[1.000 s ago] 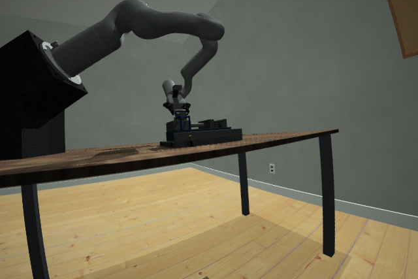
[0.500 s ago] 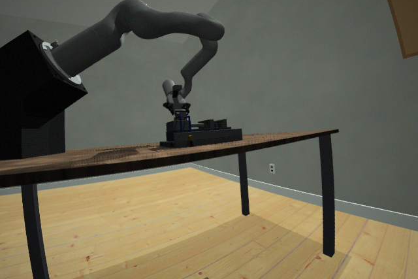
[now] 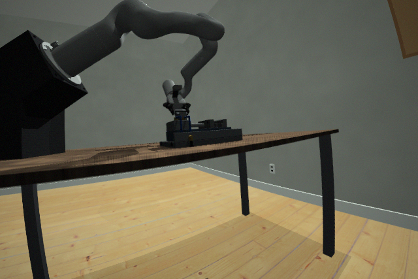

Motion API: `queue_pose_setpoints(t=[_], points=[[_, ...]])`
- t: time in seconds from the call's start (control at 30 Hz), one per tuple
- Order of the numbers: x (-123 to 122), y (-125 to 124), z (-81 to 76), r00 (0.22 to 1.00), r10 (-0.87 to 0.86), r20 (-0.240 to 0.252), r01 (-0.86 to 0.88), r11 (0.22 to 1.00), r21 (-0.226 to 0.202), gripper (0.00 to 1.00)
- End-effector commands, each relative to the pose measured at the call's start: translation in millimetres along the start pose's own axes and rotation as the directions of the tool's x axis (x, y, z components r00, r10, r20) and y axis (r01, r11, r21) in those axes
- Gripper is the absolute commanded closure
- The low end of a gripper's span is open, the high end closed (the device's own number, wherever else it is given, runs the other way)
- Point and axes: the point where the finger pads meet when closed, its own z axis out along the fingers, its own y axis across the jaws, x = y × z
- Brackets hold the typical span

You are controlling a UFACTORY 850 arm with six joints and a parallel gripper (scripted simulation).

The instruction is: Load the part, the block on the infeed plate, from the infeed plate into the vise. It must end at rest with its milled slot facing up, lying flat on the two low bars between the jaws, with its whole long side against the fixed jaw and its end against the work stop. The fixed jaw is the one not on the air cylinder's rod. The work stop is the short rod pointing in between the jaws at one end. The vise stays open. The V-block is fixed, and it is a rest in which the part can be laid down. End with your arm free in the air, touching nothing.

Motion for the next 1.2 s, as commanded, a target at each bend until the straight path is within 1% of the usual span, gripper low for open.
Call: queue_pose_setpoints(t=[0.0, 0.9, 1.17], points=[[0.0, -0.3, -0.4, 1.0, 0.001, 0.0, -0.001, 1.0, 0.0, 0.11], [-2.4, 0.2, 2.1, 1.0, 0.001, 0.0, -0.001, 1.0, 0.0, 0.11], [-2.6, 0.2, 2.5, 1.0, 0.001, 0.013, -0.001, 1.0, 0.0, 0.11]])
